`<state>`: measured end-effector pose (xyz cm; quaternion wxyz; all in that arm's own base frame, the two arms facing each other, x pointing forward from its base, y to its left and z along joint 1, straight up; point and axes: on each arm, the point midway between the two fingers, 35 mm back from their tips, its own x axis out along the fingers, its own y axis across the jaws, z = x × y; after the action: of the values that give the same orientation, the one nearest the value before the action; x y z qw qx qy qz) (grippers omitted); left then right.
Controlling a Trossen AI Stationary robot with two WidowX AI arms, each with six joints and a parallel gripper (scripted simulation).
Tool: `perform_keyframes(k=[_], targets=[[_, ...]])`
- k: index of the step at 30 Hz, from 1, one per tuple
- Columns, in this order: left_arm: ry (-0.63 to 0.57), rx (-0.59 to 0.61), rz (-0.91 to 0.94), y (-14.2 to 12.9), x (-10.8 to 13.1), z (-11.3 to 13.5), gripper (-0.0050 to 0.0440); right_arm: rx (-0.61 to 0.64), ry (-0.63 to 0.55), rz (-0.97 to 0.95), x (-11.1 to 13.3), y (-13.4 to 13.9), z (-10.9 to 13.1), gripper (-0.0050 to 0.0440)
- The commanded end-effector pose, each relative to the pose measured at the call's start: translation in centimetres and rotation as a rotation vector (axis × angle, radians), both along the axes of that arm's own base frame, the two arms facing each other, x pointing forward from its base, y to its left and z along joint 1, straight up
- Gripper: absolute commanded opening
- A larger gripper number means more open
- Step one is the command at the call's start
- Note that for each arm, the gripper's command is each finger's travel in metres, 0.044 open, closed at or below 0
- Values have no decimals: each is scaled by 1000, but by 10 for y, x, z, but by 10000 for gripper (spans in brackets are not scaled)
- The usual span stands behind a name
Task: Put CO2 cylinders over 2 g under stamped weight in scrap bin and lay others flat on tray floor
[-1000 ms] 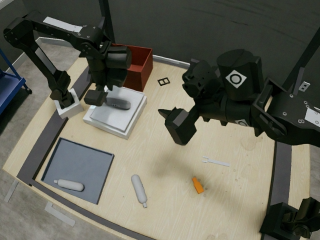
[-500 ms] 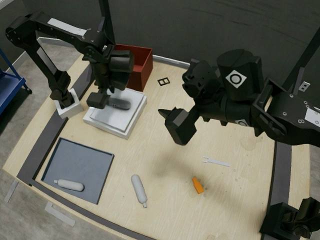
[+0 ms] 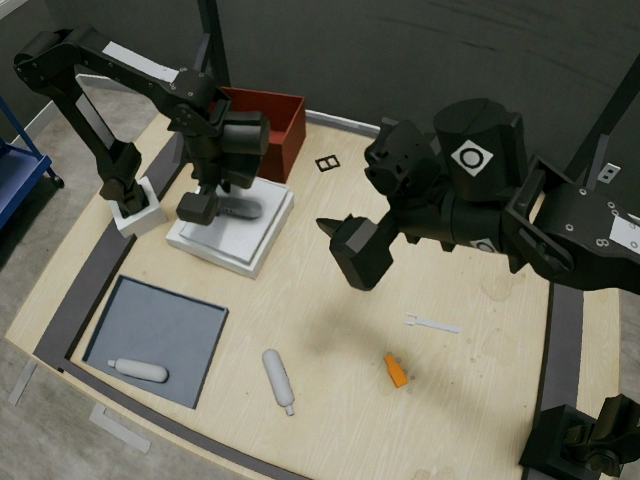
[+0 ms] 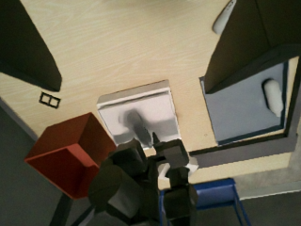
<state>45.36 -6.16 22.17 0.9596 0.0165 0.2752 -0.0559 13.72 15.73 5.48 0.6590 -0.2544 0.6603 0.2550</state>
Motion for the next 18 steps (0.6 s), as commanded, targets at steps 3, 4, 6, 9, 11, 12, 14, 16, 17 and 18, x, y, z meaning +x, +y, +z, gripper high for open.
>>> perform_keyframes(k=[3, 4, 6, 9, 11, 12, 14, 16, 17, 18], targets=[[-25, -5, 1, 0, 0, 11, 440, 0, -5, -2, 0, 1, -3, 209], [-25, -5, 1, 0, 0, 11, 440, 2, -7, -2, 0, 1, -2, 209], [-25, -5, 1, 0, 0, 11, 440, 6, -10, -2, 1, 2, -1, 189], [-25, -5, 1, 0, 0, 11, 440, 15, -15, -1, 3, 3, 1, 169], [-25, -5, 1, 0, 0, 11, 440, 15, -15, -1, 3, 3, 1, 149], [-25, -5, 1, 0, 0, 11, 440, 15, -15, -1, 3, 3, 1, 149], [-25, -5, 1, 0, 0, 11, 440, 15, -15, -1, 3, 3, 1, 149], [-25, -5, 1, 0, 0, 11, 440, 15, -15, -1, 3, 3, 1, 129], [-25, -5, 1, 0, 0, 11, 440, 15, -15, -1, 3, 3, 1, 129], [-25, -5, 1, 0, 0, 11, 440, 15, -15, -1, 3, 3, 1, 129]])
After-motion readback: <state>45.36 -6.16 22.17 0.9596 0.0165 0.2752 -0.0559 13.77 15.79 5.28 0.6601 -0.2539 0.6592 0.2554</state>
